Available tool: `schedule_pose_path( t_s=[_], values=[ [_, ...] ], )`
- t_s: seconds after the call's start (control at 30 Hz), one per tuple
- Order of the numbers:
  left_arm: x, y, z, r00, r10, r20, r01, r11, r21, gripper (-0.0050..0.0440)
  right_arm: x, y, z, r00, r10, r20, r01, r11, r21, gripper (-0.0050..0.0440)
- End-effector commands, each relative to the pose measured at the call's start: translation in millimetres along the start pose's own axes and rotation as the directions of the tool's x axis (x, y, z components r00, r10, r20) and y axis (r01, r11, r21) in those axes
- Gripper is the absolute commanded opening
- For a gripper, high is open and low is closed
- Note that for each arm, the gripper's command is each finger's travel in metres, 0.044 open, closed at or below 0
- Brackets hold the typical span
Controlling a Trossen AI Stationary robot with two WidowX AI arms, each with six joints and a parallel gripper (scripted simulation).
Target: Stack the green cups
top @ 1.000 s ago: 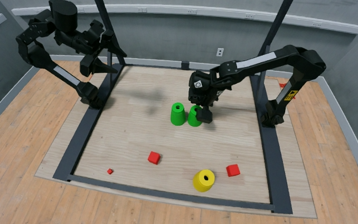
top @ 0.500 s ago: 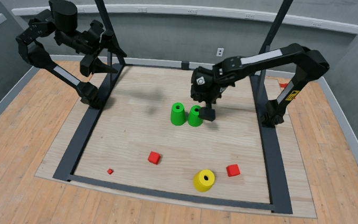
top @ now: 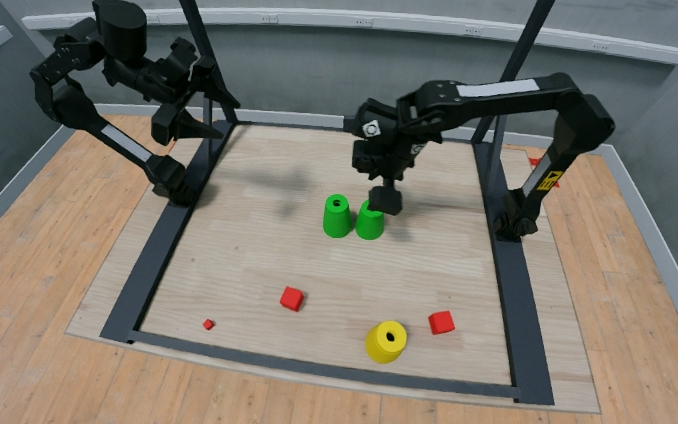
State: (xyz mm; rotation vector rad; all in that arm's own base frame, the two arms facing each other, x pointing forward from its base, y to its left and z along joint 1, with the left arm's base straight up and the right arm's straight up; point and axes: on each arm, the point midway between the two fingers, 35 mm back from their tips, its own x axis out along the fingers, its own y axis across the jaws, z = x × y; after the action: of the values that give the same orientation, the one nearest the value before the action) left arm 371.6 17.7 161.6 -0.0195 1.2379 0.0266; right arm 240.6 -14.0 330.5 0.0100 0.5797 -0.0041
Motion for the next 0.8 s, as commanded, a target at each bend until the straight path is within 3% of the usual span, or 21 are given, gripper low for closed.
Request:
schedule_pose_path(
  t_s=[0.0, 0.17, 0.23, 0.77],
  values=[
    [-5.5, -3.4, 35.2, 0.999, 0.002, 0.036, -0.002, 1.000, 0.002, 0.0400, -5.2, 0.9, 4.6, 1.000, 0.001, 0.023, -0.001, 1.000, -0.001, 0.0400],
    [0.1, -6.0, 59.5, 0.999, -0.001, 0.044, 0.000, 1.000, 0.002, 0.0400, -5.2, 0.9, 4.6, 1.000, 0.001, 0.023, -0.001, 1.000, -0.001, 0.0400],
    [1.5, -5.2, 59.8, 0.999, 0.000, 0.041, 0.000, 1.000, 0.002, 0.0376, -5.2, 0.9, 4.6, 1.000, 0.001, 0.023, -0.001, 1.000, -0.001, 0.0400],
    [65.0, 4.1, 52.7, 1.000, -0.002, 0.022, 0.002, 1.000, 0.007, 0.0376, -5.2, 0.9, 4.6, 1.000, 0.001, 0.023, -0.001, 1.000, -0.001, 0.0400]
  ],
)
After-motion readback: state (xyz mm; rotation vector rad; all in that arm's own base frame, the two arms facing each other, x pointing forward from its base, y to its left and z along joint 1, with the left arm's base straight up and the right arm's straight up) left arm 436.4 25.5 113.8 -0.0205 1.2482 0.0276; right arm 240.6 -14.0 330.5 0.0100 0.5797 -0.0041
